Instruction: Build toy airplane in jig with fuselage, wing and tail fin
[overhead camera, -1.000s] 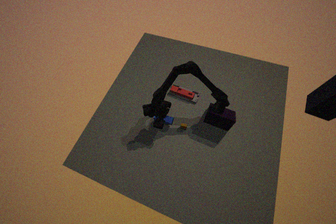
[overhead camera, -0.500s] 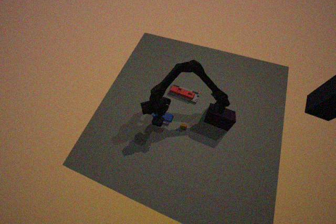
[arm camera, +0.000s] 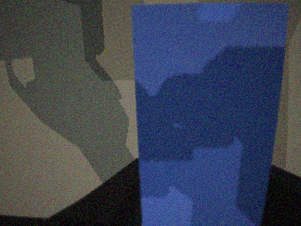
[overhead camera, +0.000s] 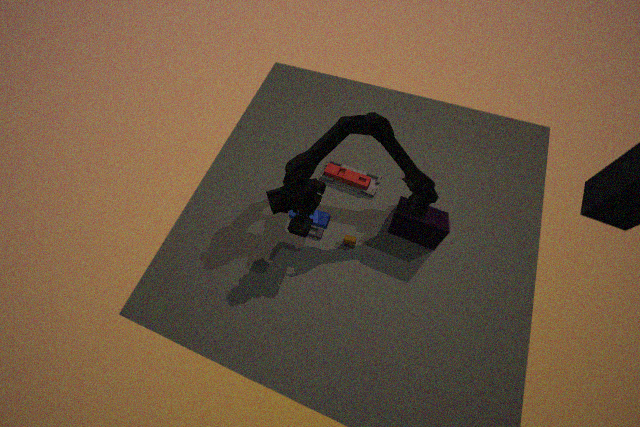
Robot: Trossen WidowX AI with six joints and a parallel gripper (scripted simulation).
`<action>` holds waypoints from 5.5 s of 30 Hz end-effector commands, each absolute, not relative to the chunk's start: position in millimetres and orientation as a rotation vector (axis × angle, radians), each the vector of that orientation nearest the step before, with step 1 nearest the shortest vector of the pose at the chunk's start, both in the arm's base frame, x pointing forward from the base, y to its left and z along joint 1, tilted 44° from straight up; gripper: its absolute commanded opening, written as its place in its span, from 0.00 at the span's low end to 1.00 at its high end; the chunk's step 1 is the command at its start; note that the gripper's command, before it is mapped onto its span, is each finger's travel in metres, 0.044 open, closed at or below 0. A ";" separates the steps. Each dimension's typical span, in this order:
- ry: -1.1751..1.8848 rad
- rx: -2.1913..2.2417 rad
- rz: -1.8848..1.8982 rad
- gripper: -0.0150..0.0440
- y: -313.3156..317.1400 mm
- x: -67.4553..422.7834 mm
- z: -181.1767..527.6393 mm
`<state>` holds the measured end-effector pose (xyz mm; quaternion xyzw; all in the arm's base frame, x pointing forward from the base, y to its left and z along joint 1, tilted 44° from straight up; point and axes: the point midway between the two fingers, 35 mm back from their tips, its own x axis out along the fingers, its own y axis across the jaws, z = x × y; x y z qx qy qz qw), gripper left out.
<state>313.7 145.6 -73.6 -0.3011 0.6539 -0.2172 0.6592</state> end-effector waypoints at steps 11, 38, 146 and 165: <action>1.553 -0.844 -0.311 0.25 117.3 328.0 -47.3; 1.648 -1.221 0.099 0.25 43.3 341.6 3.3; 1.692 -1.794 0.743 0.49 -98.6 316.6 42.6; 1.692 -1.794 0.743 0.98 -98.6 316.6 42.6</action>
